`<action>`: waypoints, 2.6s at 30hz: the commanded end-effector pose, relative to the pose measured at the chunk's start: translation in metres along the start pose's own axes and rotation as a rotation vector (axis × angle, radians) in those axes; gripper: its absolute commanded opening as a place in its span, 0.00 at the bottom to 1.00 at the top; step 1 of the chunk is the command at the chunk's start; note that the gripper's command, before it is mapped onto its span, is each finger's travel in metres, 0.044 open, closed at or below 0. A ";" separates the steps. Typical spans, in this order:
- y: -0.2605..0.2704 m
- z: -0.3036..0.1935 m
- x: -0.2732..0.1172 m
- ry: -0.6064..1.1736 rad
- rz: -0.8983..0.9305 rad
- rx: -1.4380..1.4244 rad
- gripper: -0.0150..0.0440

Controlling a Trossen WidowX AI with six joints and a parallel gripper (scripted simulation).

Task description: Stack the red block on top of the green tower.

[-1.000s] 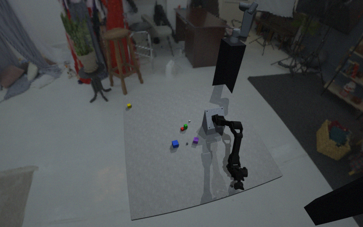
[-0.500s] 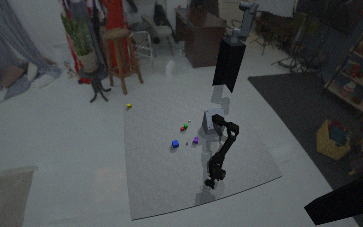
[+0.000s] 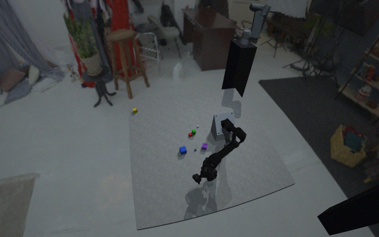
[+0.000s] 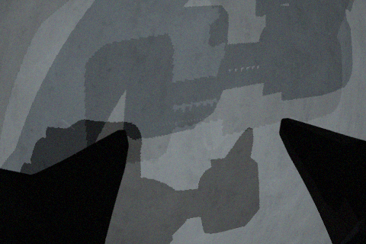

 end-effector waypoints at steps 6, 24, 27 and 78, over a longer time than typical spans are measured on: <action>-0.050 -0.089 -0.031 0.145 -0.079 0.232 1.00; -0.077 -0.272 -0.130 0.336 -0.200 0.843 1.00; -0.069 -0.302 -0.146 0.357 -0.206 0.985 1.00; 0.005 -0.429 -0.140 0.350 -0.177 1.584 1.00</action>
Point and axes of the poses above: the point midway between the two fingers, 35 mm back from their tips, its own x axis out along the fingers, its own y axis across the jaws, z = x × y, the point moved 4 cm from there along -x, back along the fingers, and after that the axes turned 15 degrees about x, right-handed, at the moved point
